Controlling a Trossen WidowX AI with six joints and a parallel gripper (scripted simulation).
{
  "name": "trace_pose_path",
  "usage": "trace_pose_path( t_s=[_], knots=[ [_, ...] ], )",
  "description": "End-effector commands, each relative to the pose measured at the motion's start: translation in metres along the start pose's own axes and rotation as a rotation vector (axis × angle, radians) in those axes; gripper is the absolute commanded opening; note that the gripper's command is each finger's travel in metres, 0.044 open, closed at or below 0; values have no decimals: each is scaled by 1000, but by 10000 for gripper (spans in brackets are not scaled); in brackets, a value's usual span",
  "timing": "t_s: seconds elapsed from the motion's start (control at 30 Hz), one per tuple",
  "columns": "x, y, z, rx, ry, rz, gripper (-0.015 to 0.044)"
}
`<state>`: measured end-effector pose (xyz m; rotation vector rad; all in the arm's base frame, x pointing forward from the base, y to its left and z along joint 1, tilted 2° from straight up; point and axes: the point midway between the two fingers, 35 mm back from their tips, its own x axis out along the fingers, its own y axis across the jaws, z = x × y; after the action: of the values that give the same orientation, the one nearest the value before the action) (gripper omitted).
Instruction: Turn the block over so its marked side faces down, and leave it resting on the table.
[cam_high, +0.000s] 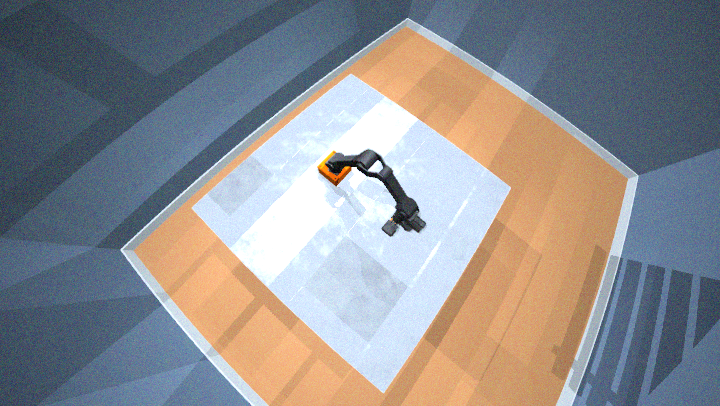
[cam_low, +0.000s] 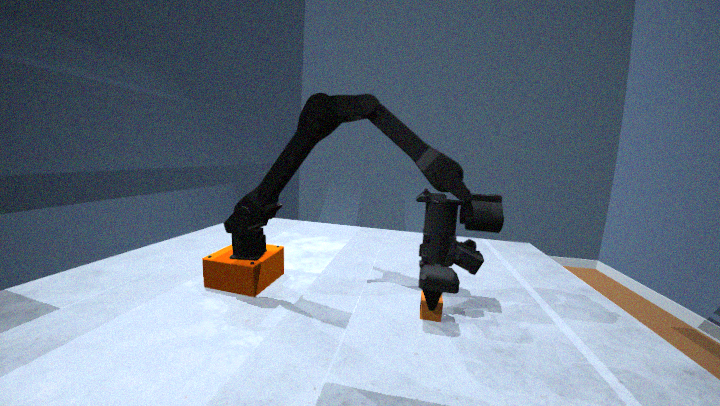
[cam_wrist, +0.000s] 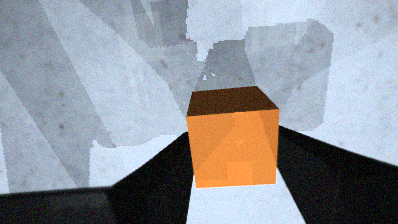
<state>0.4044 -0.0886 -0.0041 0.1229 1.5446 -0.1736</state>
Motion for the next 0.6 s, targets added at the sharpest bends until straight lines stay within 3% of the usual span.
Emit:
trace_pose_path(
  t_s=[0.0,0.37,0.4,0.47,0.57],
  knots=[
    [1,0,0,-3,0,-3,138],
    [1,0,0,-3,0,-3,64],
    [-1,0,0,-3,0,-3,38],
    [-10,0,0,-3,0,-3,0],
    [-28,0,0,-3,0,-3,0]
  ],
)
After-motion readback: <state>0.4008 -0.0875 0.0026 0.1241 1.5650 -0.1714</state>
